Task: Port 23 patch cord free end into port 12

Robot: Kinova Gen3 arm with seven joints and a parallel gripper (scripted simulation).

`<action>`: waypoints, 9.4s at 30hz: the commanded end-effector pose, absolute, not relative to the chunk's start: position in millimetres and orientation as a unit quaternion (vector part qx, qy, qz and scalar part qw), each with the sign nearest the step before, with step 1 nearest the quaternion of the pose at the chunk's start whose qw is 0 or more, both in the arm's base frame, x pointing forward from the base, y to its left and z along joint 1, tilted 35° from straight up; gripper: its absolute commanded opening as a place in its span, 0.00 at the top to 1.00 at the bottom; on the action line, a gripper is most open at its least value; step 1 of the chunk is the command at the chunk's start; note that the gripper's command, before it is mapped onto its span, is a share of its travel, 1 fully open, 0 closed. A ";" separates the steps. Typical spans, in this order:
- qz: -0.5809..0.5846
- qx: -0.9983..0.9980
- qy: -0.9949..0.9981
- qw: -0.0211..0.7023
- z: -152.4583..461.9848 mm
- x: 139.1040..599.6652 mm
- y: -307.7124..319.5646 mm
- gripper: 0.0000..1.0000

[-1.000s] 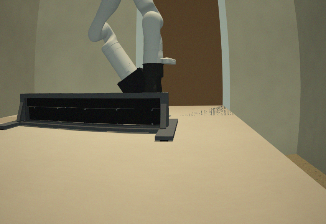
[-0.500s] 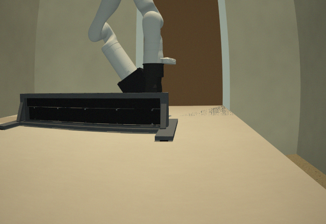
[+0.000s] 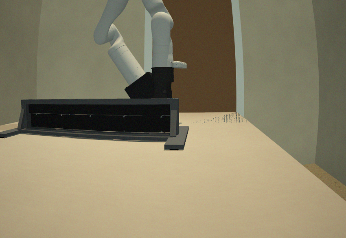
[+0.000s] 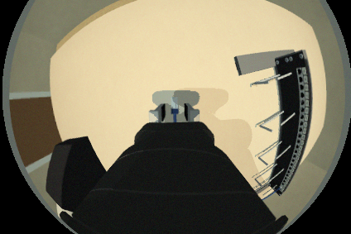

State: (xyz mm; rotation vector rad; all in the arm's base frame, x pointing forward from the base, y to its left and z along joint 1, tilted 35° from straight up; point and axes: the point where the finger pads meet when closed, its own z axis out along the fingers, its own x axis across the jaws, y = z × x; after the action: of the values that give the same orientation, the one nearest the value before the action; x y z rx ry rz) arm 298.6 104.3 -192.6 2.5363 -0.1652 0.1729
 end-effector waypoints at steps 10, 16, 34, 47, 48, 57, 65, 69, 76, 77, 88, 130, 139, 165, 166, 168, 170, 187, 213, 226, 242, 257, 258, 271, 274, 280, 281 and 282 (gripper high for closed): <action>0.067 0.953 -0.058 0.290 -193.3 301.8 106.4 0.27; 0.067 0.953 -0.058 0.290 -193.2 301.7 106.2 0.27; 0.066 0.953 -0.058 0.291 -192.4 300.3 104.4 0.27; 0.065 0.952 -0.058 0.292 -192.0 299.8 103.7 0.27; 0.065 0.952 -0.058 0.292 -192.0 299.7 103.6 0.27; 0.065 0.952 -0.058 0.292 -191.7 299.5 103.3 0.27; 0.065 0.952 -0.058 0.292 -191.5 299.4 103.2 0.27; 0.065 0.952 -0.058 0.292 -191.5 299.4 103.2 0.27; 0.065 0.953 -0.058 0.292 -191.4 299.5 103.3 0.27; 0.065 0.953 -0.058 0.292 -191.5 299.5 103.4 0.27; 0.065 0.953 -0.058 0.292 -191.7 299.8 103.8 0.27; 0.066 0.953 -0.058 0.290 -192.3 301.4 106.3 0.27; 0.066 0.953 -0.058 0.290 -192.8 301.5 105.9 0.27; 0.066 0.953 -0.058 0.290 -198.7 302.2 102.0 0.27; 0.066 0.953 -0.058 0.290 -199.0 302.3 101.8 0.27; 0.066 0.953 -0.058 0.290 -199.5 302.3 101.5 0.27; 0.066 0.953 -0.058 0.290 -200.0 302.4 101.1 0.27; 0.066 0.953 -0.058 0.290 -201.8 302.6 99.9 0.27; 0.066 0.953 -0.061 0.290 -203.0 302.8 98.9 0.27; 0.067 0.953 -0.063 0.289 -203.1 302.7 98.9 0.27; 0.067 0.953 -0.065 0.289 -203.2 302.5 99.0 1.00; 0.067 0.953 -0.066 0.289 -203.1 302.2 99.0 1.00; 0.067 0.953 -0.066 0.289 -203.1 302.2 99.0 1.00; 0.067 0.953 -0.067 0.289 -203.1 301.8 99.1 1.00; 0.067 0.953 -0.067 0.289 -203.1 301.8 99.1 1.00; 0.067 0.953 -0.067 0.289 -203.1 301.6 99.2 1.00; 0.067 0.953 -0.067 0.289 -203.1 301.6 99.2 1.00; 0.067 0.953 -0.067 0.289 -203.1 301.5 99.2 1.00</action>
State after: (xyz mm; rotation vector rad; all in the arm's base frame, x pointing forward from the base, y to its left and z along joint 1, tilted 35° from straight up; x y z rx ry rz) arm 299.6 97.0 -201.8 2.5354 -0.1626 0.1717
